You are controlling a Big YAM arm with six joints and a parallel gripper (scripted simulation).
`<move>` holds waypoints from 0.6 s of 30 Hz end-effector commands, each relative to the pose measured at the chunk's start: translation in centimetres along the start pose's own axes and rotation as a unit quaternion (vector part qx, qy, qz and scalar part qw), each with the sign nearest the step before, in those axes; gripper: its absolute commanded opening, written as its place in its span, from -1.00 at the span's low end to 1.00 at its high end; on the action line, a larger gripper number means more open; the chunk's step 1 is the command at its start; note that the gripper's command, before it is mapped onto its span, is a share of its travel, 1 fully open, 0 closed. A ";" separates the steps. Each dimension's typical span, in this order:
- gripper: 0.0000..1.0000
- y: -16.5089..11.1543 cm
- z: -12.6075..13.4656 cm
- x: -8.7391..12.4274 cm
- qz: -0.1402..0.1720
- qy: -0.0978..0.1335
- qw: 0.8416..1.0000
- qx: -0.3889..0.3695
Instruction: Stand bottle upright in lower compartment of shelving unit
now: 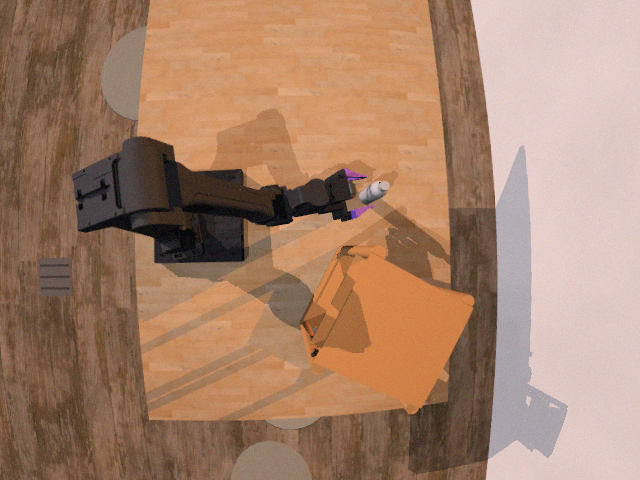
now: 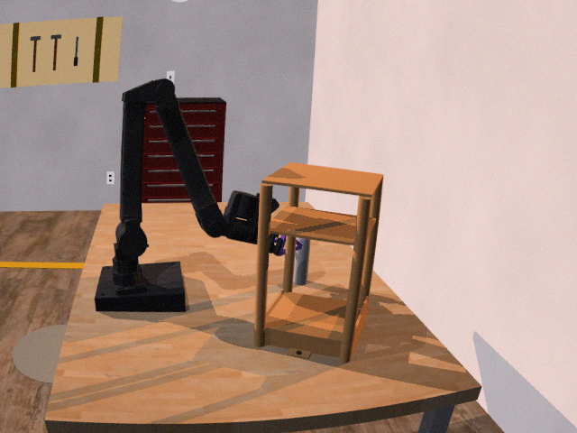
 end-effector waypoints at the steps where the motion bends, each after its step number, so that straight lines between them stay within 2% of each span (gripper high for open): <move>1: 0.50 1.9 0.7 -2.3 -0.030 0.006 1.000 -0.001; 9: 0.50 1.9 0.7 -3.9 -0.029 0.006 1.000 -0.001; 18: 0.50 1.8 0.7 -4.2 -0.029 0.006 1.000 -0.001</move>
Point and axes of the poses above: the point where the finger pads meet when closed, its own x axis back along the fingers, its own z axis across the jaws, y = z × x, the point moved 1 cm from there along x, back along the fingers
